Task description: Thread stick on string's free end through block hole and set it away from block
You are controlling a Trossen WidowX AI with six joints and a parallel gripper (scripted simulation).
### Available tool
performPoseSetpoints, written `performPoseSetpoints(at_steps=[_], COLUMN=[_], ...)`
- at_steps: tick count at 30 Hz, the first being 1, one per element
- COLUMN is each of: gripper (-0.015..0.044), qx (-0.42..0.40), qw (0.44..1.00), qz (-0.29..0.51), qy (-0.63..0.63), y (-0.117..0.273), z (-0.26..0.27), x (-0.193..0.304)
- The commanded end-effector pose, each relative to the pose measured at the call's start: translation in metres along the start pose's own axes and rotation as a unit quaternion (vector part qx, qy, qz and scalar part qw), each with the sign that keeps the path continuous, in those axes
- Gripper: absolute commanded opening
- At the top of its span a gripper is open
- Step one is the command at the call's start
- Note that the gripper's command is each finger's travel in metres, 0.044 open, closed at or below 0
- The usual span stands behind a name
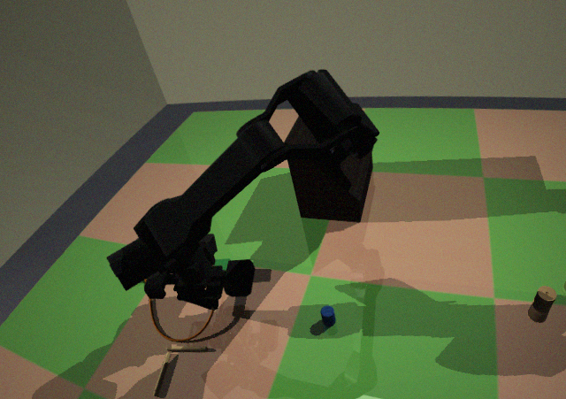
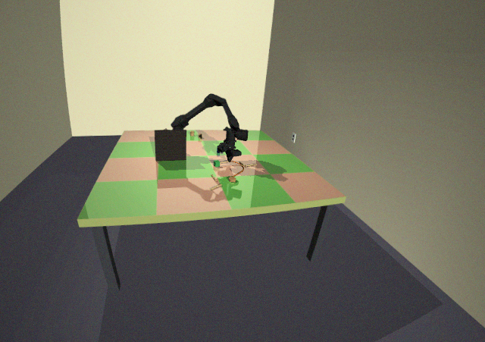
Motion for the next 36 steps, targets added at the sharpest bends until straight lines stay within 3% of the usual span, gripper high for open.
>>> performPoseSetpoints(at_steps=[1, 36], gripper=[0.0000, 0.0000], qx=[0.000, 0.000], qw=[1.000, 1.000], qz=[-0.003, -0.004], qy=[0.000, -0.001], y=[-0.001, -0.001], z=[-0.001, 0.002], x=[-0.004, -0.045])
Point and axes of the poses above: the point midway between the two fingers, 35 mm back from their tips, its own y axis back along the fingers, its own z axis across the jaws, x = y × z, the point moved 1 cm from there along y, back along the fingers, and after that the axes turned 4 degrees about -y, right-handed, at the moved point
